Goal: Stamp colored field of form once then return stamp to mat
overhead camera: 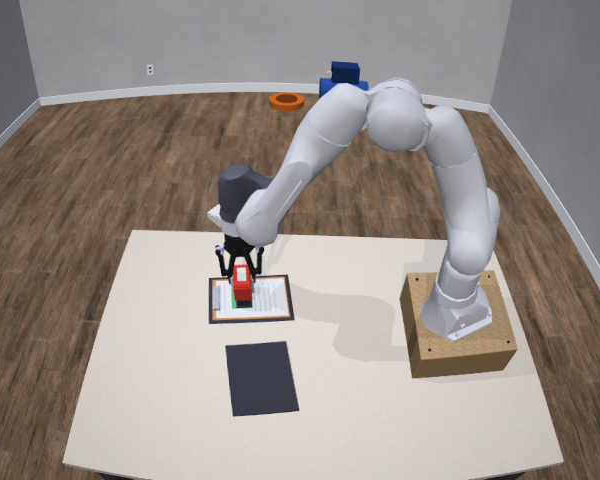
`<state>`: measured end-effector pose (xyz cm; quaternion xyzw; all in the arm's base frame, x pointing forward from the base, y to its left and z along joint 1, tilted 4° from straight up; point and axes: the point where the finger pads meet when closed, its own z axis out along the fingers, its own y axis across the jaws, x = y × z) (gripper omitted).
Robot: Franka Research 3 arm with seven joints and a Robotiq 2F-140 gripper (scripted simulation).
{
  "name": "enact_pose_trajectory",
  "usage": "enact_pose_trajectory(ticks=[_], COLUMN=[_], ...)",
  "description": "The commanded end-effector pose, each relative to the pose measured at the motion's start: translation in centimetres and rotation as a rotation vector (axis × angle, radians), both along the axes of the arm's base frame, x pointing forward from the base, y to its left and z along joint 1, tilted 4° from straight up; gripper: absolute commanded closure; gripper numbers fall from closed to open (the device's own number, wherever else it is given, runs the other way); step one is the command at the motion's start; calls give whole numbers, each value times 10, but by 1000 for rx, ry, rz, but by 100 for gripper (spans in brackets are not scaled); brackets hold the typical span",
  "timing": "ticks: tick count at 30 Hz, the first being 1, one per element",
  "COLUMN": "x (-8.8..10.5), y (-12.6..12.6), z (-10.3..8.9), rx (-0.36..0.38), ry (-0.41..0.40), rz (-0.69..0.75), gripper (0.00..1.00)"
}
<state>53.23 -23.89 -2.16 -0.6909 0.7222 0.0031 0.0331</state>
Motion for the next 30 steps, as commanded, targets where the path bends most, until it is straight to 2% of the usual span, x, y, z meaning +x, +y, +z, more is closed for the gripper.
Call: enact_pose_trajectory(ticks=[1,19,30], x=[5,10,11], y=[-3,-7,-6], z=[1,1,-21], rx=[-8,-8,-8], ry=[-12,-12,-12], rz=[-3,-3,-3], gripper=[79,79,79])
